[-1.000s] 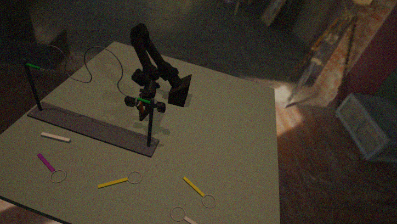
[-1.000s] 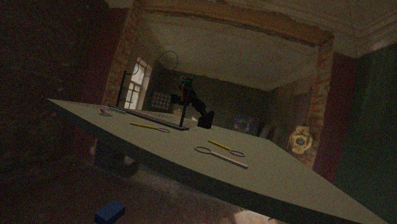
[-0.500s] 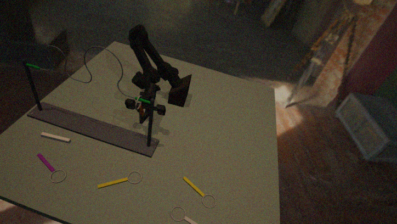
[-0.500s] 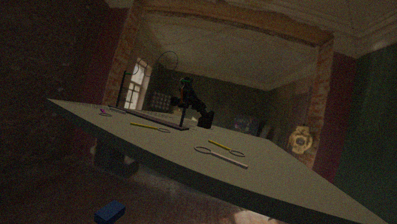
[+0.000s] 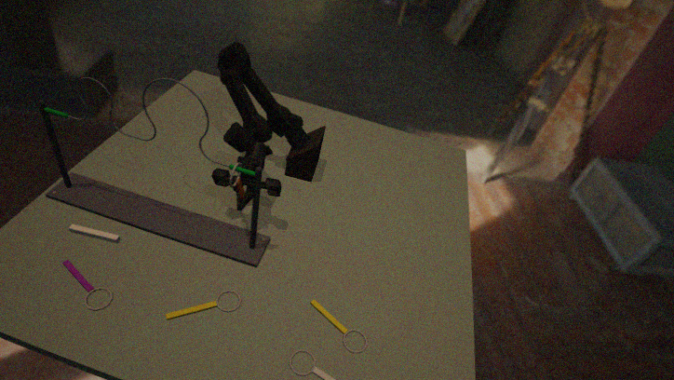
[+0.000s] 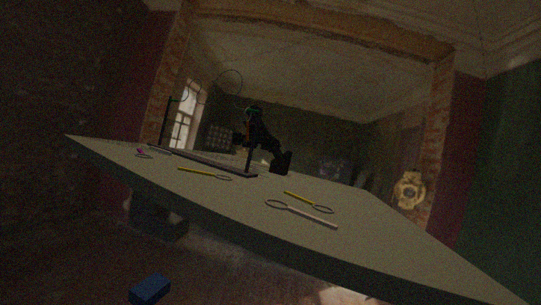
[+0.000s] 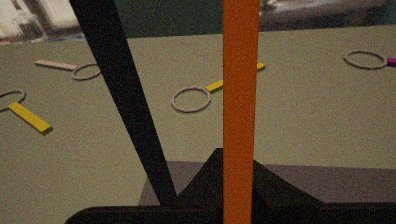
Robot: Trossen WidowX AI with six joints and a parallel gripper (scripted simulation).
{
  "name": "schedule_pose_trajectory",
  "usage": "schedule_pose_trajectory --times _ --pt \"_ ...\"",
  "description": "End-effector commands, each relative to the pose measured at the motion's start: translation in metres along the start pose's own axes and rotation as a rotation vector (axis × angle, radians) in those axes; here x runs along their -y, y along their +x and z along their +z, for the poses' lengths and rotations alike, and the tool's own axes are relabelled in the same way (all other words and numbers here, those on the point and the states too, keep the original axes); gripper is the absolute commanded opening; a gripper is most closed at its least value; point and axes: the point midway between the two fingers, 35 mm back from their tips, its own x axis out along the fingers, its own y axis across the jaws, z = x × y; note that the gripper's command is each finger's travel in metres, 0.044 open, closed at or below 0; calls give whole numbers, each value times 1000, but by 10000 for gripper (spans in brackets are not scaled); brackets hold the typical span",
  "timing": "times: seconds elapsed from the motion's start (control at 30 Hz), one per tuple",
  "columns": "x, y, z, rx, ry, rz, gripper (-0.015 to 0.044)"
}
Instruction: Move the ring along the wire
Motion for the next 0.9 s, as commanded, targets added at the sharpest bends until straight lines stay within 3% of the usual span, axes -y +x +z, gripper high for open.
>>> schedule_pose_trajectory --times 0.0,0.03,0.43,0.87 --pt "-1 0 0 1 -5 3 -150" --pt "-1 0 0 1 -5 3 -150" --pt "0 -1 0 0 0 0 160" --pt "1 -29 2 -1 -2 3 160"
